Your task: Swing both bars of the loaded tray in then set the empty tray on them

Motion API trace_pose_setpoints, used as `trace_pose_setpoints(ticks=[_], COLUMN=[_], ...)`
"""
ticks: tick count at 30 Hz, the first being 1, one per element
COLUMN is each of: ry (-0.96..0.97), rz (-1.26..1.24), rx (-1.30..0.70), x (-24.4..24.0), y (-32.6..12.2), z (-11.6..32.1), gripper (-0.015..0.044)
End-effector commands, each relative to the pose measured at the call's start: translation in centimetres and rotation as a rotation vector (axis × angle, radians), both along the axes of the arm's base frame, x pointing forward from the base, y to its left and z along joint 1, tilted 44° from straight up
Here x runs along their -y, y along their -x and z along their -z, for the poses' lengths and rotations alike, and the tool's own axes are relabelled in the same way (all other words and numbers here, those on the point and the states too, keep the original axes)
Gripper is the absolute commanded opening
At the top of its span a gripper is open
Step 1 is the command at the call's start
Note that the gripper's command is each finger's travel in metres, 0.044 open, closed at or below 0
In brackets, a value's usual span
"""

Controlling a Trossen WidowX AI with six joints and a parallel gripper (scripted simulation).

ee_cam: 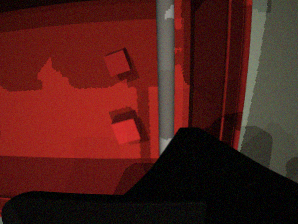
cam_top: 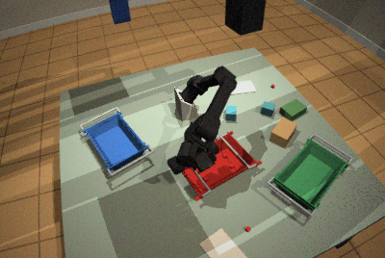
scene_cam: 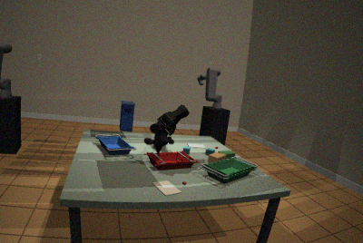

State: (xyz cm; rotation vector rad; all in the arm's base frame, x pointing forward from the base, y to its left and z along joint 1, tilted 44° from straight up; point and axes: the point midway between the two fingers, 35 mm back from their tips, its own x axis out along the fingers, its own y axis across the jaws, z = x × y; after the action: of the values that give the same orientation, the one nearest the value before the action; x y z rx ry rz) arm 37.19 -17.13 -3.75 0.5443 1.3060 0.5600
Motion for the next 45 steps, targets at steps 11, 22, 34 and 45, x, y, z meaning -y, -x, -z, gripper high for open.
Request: trace_pose_setpoints(ticks=[11, 22, 34, 45], ry=[0.000, 0.000, -0.007, 0.037], rz=[0.000, 0.000, 0.038, 0.041], rx=[0.000, 0.000, -0.023, -0.029], x=[0.0, 0.0, 2.8, 8.6], y=[0.0, 0.0, 0.5, 8.0], z=[0.0, 0.0, -2.8, 1.0], gripper=[0.0000, 0.0000, 0.0315, 0.0440])
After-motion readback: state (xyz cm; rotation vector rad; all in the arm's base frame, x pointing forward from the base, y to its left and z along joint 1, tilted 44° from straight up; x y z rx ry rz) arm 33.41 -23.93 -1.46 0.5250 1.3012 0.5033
